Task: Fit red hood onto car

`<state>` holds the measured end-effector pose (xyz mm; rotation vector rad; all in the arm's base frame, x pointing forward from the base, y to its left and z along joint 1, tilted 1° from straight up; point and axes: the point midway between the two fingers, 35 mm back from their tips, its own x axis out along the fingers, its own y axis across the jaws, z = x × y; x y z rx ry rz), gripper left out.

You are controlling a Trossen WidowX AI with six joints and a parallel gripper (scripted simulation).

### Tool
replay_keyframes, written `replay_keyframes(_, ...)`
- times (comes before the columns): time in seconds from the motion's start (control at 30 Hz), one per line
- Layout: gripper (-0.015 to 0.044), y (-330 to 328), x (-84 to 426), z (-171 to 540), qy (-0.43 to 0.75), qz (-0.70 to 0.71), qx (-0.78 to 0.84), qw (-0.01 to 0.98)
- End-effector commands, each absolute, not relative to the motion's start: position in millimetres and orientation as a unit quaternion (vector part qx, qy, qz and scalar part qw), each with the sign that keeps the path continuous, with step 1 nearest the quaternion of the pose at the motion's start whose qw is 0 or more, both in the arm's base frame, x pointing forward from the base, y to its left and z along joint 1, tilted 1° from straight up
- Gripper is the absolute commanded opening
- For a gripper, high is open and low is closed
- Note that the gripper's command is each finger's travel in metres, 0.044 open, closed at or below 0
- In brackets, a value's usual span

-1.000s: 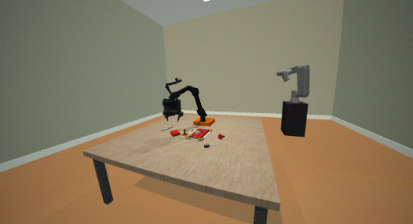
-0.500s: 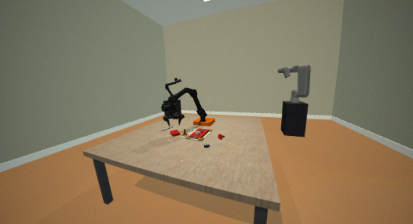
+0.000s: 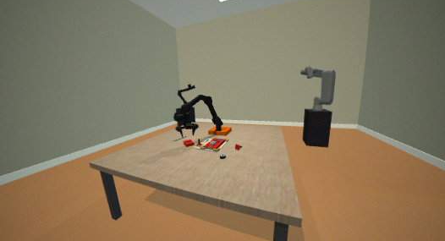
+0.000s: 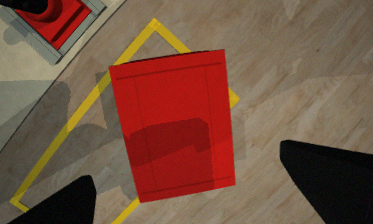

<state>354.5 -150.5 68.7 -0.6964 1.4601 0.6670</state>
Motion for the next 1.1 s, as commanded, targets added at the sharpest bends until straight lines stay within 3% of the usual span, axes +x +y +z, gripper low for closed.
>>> replay_keyframes(0.0, 0.0440, -150.1, 355.2, 64.8, 0.638, 0.296, -0.306, 0.642)
replay_keyframes(1.07, 0.0440, -151.1, 355.7, 42.1, 0.638, 0.296, -0.306, 0.642)
